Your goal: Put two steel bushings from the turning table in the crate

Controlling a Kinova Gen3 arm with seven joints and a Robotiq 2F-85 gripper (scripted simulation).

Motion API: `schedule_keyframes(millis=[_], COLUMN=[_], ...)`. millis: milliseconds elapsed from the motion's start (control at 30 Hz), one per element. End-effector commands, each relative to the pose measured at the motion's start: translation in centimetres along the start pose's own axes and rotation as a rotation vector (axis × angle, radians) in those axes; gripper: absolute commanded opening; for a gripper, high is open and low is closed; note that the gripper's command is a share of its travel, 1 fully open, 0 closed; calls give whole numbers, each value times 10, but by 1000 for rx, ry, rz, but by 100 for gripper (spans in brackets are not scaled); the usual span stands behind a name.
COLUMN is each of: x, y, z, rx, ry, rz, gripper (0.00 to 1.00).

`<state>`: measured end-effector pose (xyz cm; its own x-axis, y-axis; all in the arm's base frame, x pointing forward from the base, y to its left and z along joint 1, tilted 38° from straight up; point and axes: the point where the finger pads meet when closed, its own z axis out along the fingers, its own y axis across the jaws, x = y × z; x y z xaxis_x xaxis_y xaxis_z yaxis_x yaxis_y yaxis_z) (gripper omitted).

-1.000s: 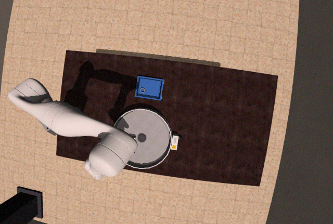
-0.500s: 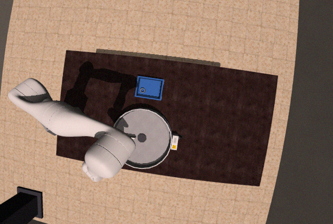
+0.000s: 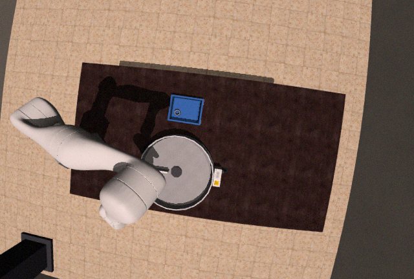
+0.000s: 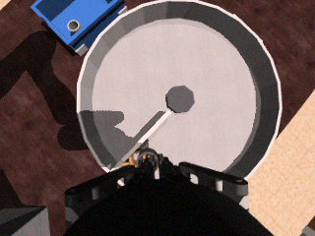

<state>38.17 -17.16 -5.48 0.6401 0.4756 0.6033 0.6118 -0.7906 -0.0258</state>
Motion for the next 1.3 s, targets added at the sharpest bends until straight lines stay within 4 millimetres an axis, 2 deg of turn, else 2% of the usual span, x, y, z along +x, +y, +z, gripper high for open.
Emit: schedule_keyframes(millis=[0, 267, 433, 833, 1000, 1267], x=[2, 2, 54, 54, 108, 108], y=[2, 2, -16, -16, -35, -35], z=[-6, -6, -5, -5, -6, -6], rx=[-6, -6, -7, -7, -4, -4], ry=[7, 7, 3, 3, 11, 11], rz=[8, 8, 3, 3, -1, -1], gripper=[0, 0, 0, 0, 0, 0])
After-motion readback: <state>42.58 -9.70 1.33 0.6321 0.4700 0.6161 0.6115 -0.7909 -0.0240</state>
